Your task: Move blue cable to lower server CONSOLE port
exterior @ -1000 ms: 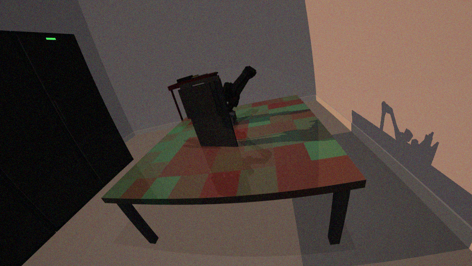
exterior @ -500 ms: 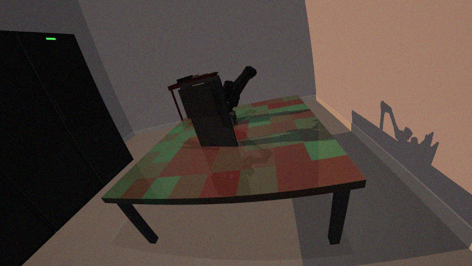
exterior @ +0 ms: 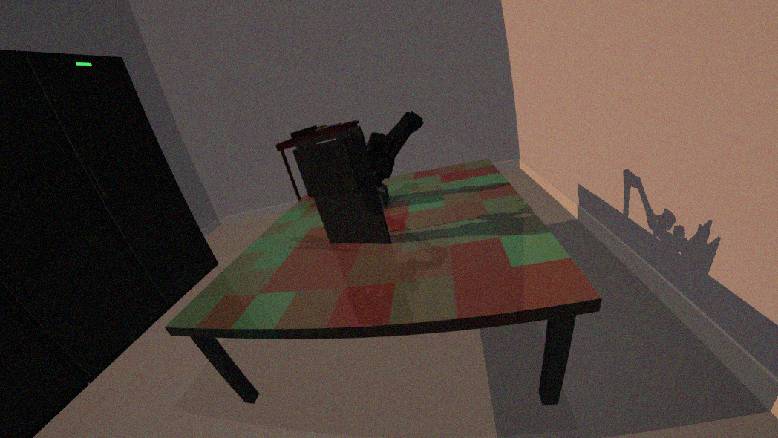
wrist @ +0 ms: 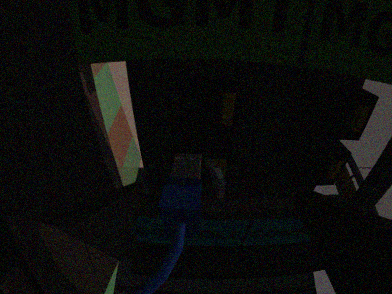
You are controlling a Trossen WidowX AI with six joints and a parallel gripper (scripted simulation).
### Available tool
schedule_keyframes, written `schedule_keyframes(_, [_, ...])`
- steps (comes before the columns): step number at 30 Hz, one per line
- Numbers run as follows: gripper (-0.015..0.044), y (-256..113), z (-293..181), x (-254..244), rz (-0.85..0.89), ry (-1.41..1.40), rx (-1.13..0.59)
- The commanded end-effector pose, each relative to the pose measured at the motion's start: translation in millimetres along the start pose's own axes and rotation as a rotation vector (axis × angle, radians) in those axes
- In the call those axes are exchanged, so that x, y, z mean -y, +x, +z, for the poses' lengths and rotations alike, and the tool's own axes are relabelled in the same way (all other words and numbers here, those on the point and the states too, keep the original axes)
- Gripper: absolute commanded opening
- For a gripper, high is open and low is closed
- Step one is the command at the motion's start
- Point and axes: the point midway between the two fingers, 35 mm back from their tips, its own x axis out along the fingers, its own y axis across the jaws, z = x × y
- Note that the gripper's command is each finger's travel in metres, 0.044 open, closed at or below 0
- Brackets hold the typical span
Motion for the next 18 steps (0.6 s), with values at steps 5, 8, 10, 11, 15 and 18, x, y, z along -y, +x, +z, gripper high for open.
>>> schedule_keyframes(5, [0.044,-6,-2,2,0.008,-0.007,0.0])
schedule_keyframes(8, [0.044,-7,-2,3,0.008,-0.007,0.0])
schedule_keyframes(10, [0.044,-9,-2,4,0.008,-0.007,0.0])
schedule_keyframes(11, [0.044,-10,-2,5,0.008,-0.007,0.0])
schedule_keyframes(15, [0.044,-13,-3,7,0.008,-0.007,0.0])
schedule_keyframes(18, [0.044,-14,-3,8,0.008,-0.008,0.0])
